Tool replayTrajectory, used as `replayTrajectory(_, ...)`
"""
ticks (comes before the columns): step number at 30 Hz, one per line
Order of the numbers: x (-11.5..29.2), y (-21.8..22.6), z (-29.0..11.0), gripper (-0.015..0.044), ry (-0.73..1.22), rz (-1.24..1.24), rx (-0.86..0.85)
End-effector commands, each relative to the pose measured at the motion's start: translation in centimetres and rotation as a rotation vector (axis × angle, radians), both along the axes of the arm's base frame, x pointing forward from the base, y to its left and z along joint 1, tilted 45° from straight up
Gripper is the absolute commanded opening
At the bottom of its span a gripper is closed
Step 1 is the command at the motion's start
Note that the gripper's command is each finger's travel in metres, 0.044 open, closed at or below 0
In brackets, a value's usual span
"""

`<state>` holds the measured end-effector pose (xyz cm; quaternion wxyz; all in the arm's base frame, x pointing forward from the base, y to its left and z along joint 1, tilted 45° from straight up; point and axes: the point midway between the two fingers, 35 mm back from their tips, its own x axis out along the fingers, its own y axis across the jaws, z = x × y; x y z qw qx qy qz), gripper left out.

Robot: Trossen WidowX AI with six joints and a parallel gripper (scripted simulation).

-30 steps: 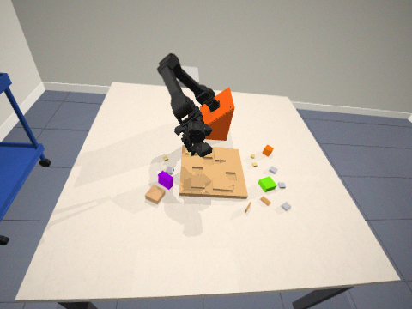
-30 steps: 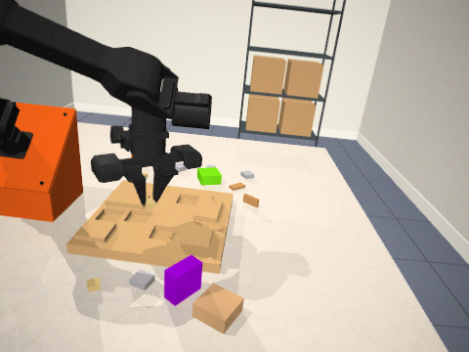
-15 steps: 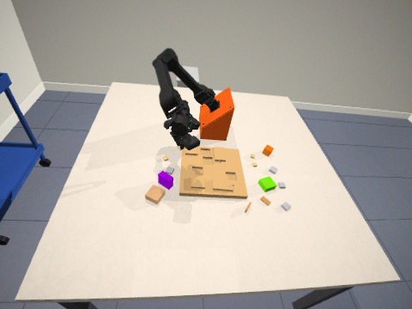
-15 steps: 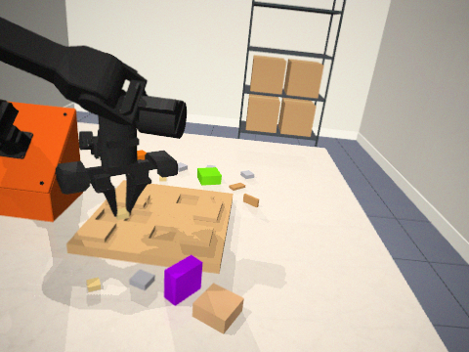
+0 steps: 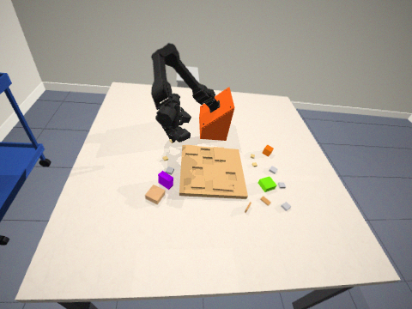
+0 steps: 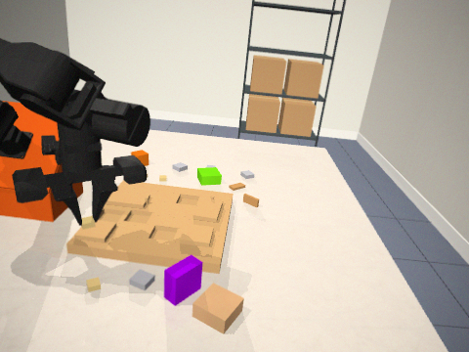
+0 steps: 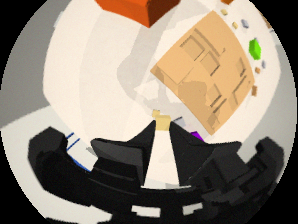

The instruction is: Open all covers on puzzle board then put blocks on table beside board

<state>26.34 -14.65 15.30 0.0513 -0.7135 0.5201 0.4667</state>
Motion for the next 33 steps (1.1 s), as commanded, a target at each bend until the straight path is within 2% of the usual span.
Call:
replayTrajectory(1,-1.1,-0.5,0.5,0.008,-0.001,0.005,-0.001)
replayTrajectory(12,-4.4,-1.8,1.8,0.008,0.001,0.005,-0.015)
replayTrajectory(33,-3.8,-4.0,-0.5,0.008,0.0,0.003,-0.008)
